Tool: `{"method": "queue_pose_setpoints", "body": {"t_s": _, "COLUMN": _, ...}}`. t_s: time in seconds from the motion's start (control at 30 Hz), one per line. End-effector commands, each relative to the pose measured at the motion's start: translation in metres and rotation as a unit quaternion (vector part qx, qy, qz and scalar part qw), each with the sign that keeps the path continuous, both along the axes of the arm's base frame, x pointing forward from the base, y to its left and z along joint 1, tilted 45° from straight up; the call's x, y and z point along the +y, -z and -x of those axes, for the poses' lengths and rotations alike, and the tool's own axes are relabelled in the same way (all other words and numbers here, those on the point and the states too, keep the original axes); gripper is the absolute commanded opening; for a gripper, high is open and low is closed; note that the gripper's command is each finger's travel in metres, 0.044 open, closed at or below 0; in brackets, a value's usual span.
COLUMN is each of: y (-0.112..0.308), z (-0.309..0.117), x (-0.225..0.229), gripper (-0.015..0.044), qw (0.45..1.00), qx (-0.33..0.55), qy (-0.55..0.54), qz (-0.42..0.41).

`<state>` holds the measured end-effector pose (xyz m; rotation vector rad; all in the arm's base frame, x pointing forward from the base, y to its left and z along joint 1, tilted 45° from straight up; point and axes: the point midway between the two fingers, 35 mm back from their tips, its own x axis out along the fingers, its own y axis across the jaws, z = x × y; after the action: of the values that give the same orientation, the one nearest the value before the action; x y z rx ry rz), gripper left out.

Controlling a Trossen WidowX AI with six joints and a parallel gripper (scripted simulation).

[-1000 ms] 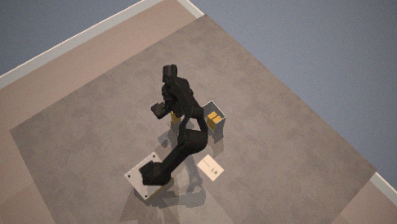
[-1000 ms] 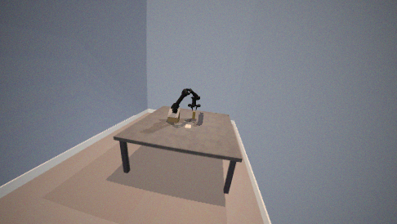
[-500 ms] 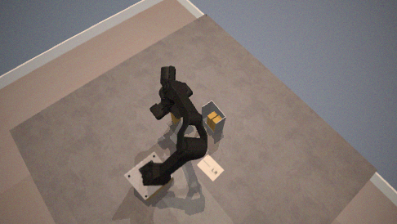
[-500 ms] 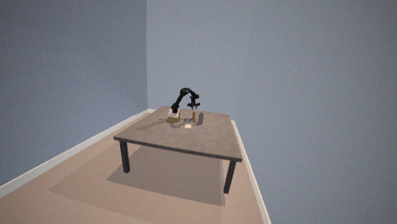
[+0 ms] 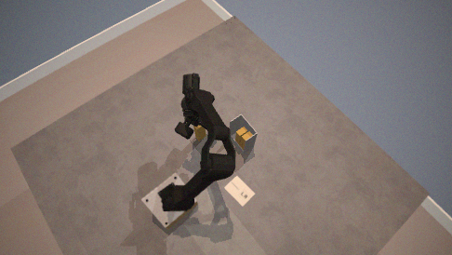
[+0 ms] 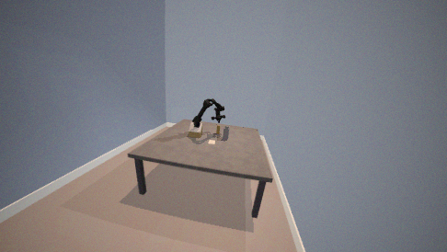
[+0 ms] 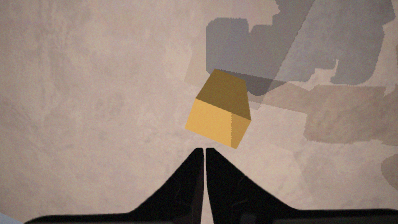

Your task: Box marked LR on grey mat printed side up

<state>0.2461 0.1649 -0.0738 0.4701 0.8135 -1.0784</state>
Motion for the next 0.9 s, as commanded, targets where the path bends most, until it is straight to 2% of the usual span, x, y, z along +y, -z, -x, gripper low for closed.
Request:
{"method": "queue_pose_setpoints", "body": {"t_s": 0.0, "y": 0.0021, "z": 0.0002, "x": 0.0010, "gripper": 0.0000, "qw": 0.998, "qx": 0.042, "qy": -0.044, "qz": 0.016}}
{"method": "queue_pose_setpoints", "body": {"t_s": 0.43, "y": 0.0052, "z": -0.0009, "x": 0.0041, "gripper": 0.0000, "qw": 0.965, "qx": 0.170, "qy": -0.191, "qz": 0.066}}
{"method": "queue_pose_setpoints", "body": {"t_s": 0.87, "y": 0.0083, "z": -0.0018, "x": 0.0070, "gripper": 0.0000, "qw": 0.891, "qx": 0.292, "qy": -0.329, "qz": 0.107}}
